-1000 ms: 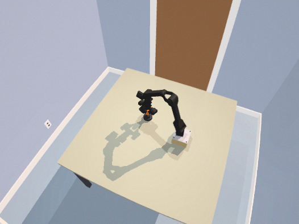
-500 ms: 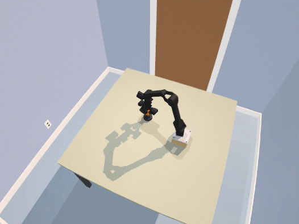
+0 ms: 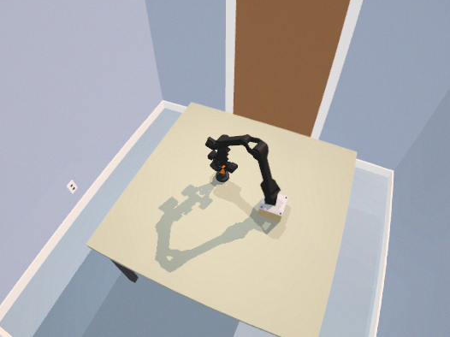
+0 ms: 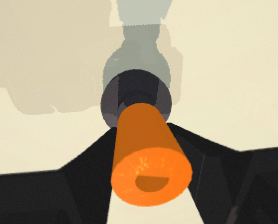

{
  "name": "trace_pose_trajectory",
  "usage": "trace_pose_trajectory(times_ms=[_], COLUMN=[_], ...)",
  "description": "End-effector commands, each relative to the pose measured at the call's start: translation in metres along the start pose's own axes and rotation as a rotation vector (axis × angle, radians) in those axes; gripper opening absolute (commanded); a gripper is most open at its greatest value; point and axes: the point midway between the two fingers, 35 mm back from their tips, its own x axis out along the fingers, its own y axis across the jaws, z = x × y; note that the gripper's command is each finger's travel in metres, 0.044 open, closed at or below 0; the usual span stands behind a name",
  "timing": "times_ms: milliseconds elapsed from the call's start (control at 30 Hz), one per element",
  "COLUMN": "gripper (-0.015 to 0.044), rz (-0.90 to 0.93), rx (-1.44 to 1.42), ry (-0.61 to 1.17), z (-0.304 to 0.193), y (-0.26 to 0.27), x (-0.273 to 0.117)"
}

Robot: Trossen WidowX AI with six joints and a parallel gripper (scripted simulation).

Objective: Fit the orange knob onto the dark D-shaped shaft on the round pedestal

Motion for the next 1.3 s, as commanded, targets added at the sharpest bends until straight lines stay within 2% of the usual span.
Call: trace_pose_trajectory(times_ms=[0,200,400,1267], gripper=[0.0,0.0,0.0,0.0], rz=[-0.002,-0.002,-0.002,-0.002], rx=[-0.006,-0.032,-0.216,-0.216], ry=[0.0,0.0,0.001,0.001], z=[0.0,0.0001,0.0002,0.0], y=[-0.0008,-0.0019,-0.0019,-0.0008], x=[-0.0019,-0.0051,-0.0032,0.0006])
